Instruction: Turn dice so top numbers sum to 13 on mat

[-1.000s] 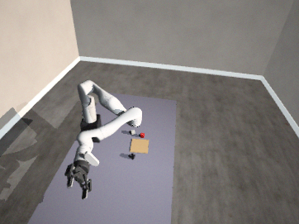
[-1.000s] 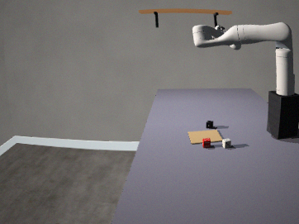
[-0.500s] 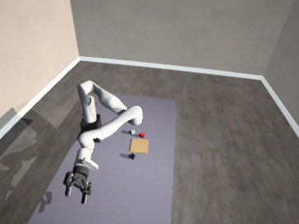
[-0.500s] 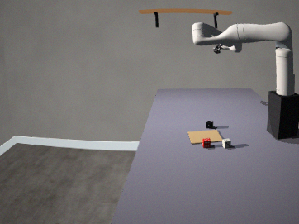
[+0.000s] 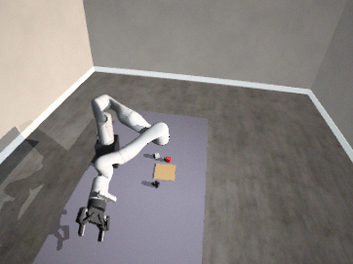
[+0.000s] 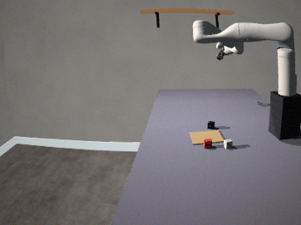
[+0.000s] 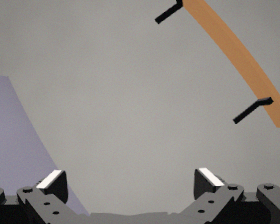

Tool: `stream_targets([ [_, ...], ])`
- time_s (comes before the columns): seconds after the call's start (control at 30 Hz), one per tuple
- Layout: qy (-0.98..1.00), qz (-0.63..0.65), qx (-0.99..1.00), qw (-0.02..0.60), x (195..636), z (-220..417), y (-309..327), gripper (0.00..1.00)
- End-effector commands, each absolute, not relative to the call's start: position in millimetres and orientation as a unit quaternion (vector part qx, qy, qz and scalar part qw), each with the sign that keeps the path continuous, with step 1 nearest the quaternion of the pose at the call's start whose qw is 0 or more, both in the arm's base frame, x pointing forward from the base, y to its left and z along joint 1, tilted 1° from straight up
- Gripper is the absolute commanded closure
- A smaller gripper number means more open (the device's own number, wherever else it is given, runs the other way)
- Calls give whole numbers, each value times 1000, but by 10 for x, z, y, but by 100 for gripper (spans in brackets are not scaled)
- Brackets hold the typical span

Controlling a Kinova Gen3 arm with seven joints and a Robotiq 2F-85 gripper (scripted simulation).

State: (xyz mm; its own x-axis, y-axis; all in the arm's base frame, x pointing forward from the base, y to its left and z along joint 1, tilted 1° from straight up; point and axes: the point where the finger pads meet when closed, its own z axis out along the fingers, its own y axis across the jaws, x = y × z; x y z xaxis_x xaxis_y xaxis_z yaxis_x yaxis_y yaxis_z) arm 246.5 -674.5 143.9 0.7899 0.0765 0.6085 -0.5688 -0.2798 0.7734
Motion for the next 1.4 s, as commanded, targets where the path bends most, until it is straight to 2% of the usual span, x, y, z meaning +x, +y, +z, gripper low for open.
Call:
stream_targets([
  [0.0, -165, 282, 747, 579, 2480, 1487, -6747, 0],
  [0.1, -165, 282, 747, 579, 2480, 1487, -6747, 0],
  [0.13, -185, 276, 763, 554, 2456, 1254, -6671, 0],
  [0.3, -185, 276, 763, 554, 2456, 1254, -6671, 0],
  [0.33, -203, 269, 779, 529, 2442, 1025, -6579, 0],
  [0.53, -203, 269, 779, 529, 2442, 1025, -6579, 0],
  [0.57, -220, 262, 793, 503, 2439, 802, -6470, 0],
  [0.8, -220, 262, 793, 503, 2439, 802, -6470, 0],
  [0.83, -236, 255, 807, 477, 2445, 587, -6346, 0],
  [1.07, -236, 255, 807, 477, 2445, 587, -6346, 0],
  [1.1, -250, 247, 821, 451, 2461, 381, -6207, 0],
  [1.33, -250, 247, 821, 451, 2461, 381, -6207, 0],
  [1.37, -263, 239, 833, 424, 2485, 187, -6054, 0],
])
